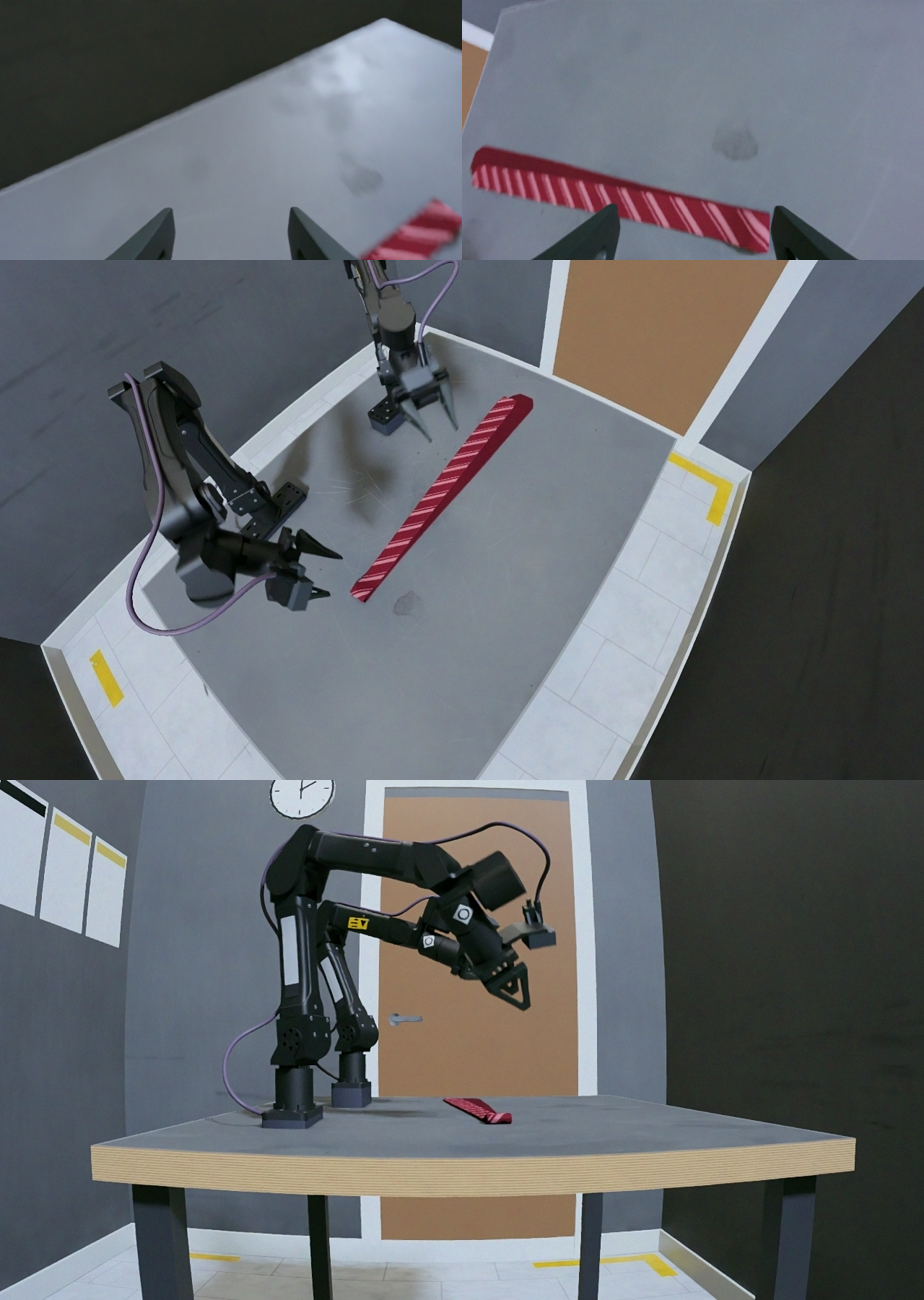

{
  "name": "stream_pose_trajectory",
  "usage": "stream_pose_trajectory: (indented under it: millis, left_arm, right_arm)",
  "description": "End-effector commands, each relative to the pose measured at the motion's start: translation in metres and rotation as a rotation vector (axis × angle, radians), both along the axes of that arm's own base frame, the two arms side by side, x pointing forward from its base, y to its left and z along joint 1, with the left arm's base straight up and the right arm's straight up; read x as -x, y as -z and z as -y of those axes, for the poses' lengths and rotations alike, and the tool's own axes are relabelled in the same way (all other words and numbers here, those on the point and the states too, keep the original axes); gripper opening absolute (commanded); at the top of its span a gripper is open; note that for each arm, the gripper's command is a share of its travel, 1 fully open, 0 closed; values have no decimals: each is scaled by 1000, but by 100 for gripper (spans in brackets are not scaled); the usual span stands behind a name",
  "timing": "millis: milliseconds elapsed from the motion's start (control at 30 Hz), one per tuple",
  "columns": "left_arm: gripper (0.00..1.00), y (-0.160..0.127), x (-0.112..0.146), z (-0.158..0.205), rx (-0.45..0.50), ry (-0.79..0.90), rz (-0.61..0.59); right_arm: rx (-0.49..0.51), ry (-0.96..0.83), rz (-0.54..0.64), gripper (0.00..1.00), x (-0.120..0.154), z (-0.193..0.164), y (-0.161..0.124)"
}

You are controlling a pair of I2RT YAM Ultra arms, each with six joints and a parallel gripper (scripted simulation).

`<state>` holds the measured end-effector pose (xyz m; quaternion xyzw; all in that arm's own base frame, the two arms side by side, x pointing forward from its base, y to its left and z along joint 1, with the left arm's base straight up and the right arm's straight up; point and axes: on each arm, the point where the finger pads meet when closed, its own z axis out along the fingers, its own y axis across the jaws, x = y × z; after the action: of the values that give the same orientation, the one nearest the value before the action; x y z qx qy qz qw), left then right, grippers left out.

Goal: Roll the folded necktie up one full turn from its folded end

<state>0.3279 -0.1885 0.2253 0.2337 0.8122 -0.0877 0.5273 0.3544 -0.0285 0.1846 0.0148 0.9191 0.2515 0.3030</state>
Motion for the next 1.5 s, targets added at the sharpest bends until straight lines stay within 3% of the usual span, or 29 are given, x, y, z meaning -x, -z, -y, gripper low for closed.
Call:
stream_pose_trajectory:
  millis: [0, 700, 1100, 1267, 1467]
  left_arm:
    - [47, 27, 4, 20, -27, 26, -57]
    - [23, 147, 38, 140, -159, 308, -312]
    - [11, 181, 48, 174, -196, 386, -384]
    - [4, 186, 49, 178, -201, 397, -394]
    - [3, 187, 49, 179, -201, 398, -394]
  right_arm:
    - [-49, -84, -92, 65, 10, -2, 12]
    - [-210, -238, -450, 53, 25, 7, 97]
    - [-253, -278, -545, 50, 28, 10, 119]
    - [-259, -284, -558, 49, 29, 10, 122]
    - [-259, -284, -558, 49, 29, 10, 122]
